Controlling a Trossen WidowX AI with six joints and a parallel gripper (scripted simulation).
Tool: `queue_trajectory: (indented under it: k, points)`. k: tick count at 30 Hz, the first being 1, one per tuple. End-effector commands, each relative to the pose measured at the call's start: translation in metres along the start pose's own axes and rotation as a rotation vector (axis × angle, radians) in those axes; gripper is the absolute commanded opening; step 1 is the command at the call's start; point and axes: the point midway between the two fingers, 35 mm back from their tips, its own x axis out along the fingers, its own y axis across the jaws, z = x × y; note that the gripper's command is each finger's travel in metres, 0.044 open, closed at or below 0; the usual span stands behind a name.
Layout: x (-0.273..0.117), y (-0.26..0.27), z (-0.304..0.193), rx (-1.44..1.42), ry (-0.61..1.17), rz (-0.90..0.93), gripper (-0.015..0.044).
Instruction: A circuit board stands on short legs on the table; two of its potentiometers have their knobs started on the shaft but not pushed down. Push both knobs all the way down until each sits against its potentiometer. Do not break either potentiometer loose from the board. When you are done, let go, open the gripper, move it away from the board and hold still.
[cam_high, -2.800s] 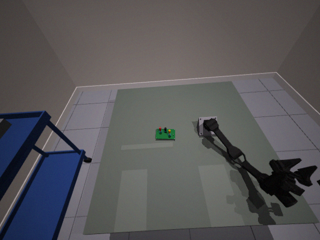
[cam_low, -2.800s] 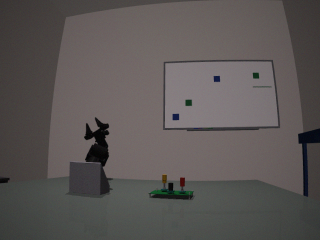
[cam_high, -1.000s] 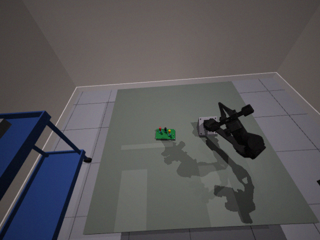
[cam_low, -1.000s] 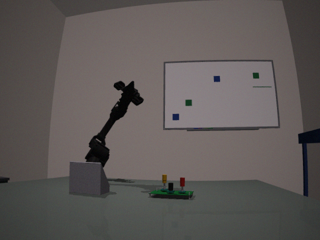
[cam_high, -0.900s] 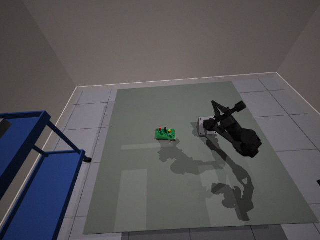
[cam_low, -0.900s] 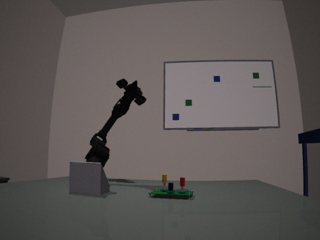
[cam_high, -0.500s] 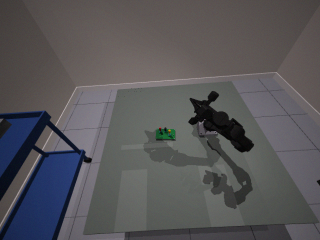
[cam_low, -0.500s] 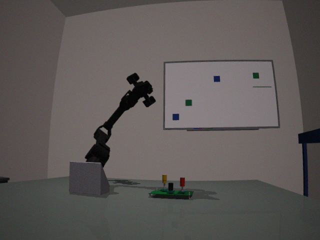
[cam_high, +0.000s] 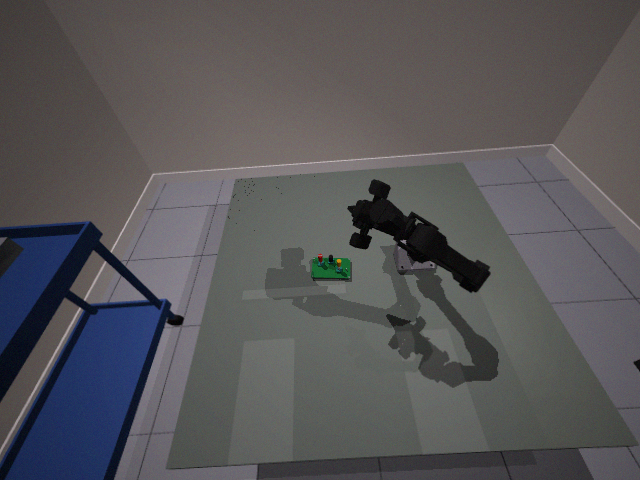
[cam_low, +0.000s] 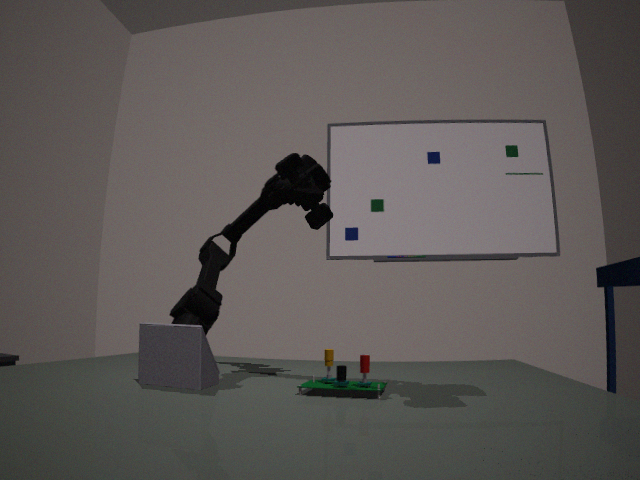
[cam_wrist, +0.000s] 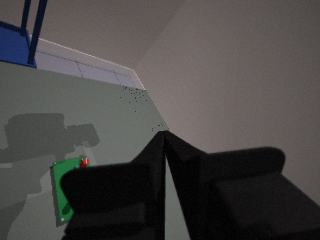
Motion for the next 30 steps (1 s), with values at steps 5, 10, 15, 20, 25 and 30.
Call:
queue_trajectory:
  k: [5, 10, 15, 20, 25, 30]
  points:
    - [0.049, 0.028, -0.023, 0.111, 0.186, 0.158, 0.0000]
    - [0.075, 0.046, -0.041, 0.184, 0.308, 0.238, 0.0000]
    - [0.096, 0.063, -0.058, 0.262, 0.432, 0.307, 0.0000]
    - [0.113, 0.081, -0.076, 0.345, 0.561, 0.366, 0.0000]
    - [0.128, 0.098, -0.095, 0.431, 0.694, 0.413, 0.0000]
    - [0.139, 0.115, -0.113, 0.521, 0.831, 0.447, 0.0000]
